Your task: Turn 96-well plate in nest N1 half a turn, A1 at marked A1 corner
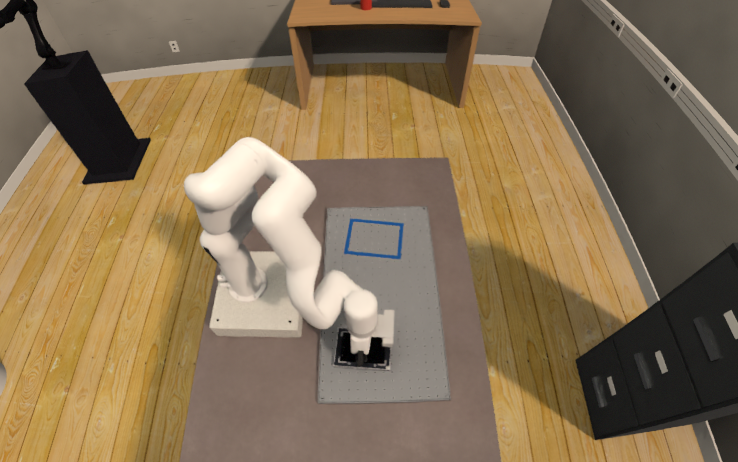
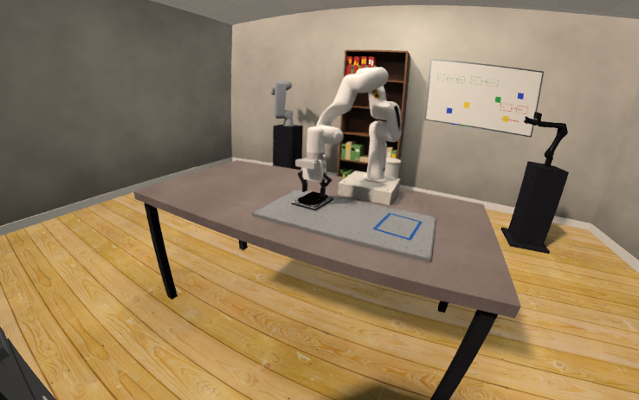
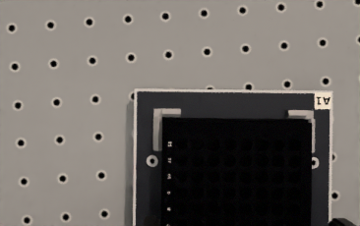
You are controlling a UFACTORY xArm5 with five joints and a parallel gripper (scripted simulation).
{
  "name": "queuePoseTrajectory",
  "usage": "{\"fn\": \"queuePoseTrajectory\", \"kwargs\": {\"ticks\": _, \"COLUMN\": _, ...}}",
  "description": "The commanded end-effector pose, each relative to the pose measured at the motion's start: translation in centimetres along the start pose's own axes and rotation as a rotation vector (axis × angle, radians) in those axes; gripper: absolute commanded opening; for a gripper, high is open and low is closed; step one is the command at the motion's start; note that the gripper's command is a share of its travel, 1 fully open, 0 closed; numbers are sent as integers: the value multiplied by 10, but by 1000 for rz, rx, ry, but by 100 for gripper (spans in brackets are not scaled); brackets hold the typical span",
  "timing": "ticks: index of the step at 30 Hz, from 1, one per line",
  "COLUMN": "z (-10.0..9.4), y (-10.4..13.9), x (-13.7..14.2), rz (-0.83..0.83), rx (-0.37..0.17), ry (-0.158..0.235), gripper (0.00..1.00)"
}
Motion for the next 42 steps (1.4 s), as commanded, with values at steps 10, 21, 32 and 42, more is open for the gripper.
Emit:
{"fn": "queuePoseTrajectory", "kwargs": {"ticks": 10, "z": 3, "y": -1, "x": 1, "rz": 0, "rx": 5, "ry": -4, "gripper": 100}}
{"fn": "queuePoseTrajectory", "kwargs": {"ticks": 21, "z": 9, "y": -1, "x": 1, "rz": 0, "rx": 5, "ry": -4, "gripper": 100}}
{"fn": "queuePoseTrajectory", "kwargs": {"ticks": 32, "z": 15, "y": -1, "x": 1, "rz": 0, "rx": 5, "ry": -4, "gripper": 100}}
{"fn": "queuePoseTrajectory", "kwargs": {"ticks": 42, "z": 19, "y": -1, "x": 1, "rz": 0, "rx": 5, "ry": -4, "gripper": 100}}
Point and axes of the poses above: the point where the finger pads meet when closed, its own z axis out along the fingers, its own x axis across the jaws, y = z × x, the point moved 6 cm from there along -z, back along the fingers, and after that the axes turned 4 degrees about -z, right-handed, at the moved point
